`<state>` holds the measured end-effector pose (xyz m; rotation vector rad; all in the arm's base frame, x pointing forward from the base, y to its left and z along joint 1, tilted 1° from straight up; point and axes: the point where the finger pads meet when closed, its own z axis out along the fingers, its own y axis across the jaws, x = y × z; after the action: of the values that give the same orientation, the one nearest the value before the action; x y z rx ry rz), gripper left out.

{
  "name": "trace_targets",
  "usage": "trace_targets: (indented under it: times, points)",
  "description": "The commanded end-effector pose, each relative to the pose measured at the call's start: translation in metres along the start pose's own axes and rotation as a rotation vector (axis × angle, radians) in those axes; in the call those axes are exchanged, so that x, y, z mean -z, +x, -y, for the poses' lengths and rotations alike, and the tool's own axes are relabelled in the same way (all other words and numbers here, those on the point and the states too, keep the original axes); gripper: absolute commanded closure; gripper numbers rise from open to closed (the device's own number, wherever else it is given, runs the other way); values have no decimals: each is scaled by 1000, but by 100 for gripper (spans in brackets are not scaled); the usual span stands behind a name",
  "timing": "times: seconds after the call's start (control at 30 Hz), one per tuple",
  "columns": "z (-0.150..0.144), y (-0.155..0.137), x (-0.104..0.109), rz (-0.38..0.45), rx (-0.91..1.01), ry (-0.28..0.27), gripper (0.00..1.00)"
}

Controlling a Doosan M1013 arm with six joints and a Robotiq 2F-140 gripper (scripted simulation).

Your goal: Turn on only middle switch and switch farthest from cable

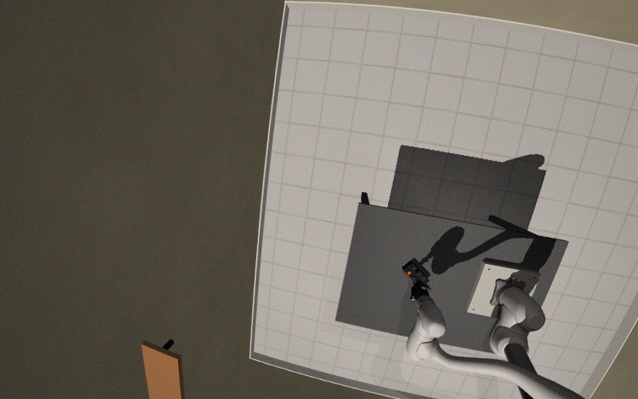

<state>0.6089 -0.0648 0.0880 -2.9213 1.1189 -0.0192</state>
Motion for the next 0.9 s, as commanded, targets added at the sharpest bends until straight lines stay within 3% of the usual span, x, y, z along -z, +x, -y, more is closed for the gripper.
trace_targets:
  times: [0.0, 0.87]
  points:
    - [0, -12, 4, 0, 0, 0, 100]
    - [-1, -22, 6, 0, 0, 0, 100]
